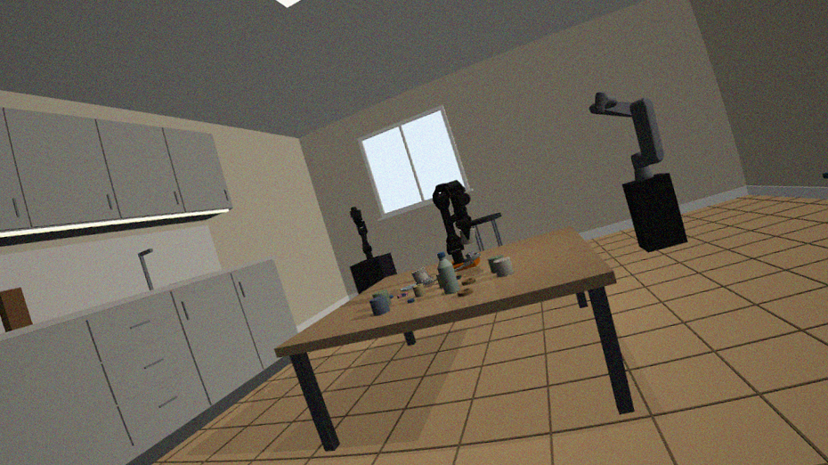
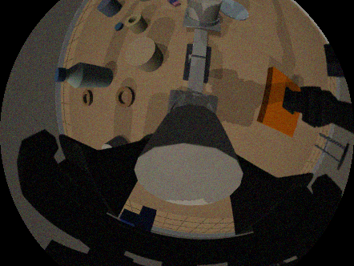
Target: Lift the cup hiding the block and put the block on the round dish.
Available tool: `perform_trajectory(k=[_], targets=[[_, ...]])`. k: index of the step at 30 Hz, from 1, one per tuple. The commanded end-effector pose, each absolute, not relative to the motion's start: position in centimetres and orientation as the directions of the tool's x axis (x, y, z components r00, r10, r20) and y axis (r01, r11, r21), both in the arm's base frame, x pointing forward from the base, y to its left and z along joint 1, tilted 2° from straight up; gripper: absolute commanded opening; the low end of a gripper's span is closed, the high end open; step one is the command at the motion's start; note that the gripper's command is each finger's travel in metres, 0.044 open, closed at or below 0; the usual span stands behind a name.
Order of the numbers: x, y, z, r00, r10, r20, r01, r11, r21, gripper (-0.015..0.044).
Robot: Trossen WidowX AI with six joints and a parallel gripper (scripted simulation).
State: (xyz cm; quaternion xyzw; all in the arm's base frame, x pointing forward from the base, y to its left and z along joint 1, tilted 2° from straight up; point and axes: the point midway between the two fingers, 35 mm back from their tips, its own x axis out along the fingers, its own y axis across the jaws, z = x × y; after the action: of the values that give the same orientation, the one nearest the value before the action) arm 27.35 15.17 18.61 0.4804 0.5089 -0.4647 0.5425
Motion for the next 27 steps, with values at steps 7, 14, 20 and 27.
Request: perform_trajectory(k=[7,14,20,27], targets=[[25.3,20.1,14.4,0.050,-0.009,-0.999,0.993,0.109,0.049,0.0000],[22.8,23.5,11.1,0.052,-0.002,-0.999,0.993,0.107,0.052,0.0000],[21.3,25.0,9.4,0.053,0.002,-0.999,0.993,0.106,0.053,0.0000],[21.5,25.0,7.3,0.053,0.002,-0.999,0.993,0.106,0.053,0.0000]])
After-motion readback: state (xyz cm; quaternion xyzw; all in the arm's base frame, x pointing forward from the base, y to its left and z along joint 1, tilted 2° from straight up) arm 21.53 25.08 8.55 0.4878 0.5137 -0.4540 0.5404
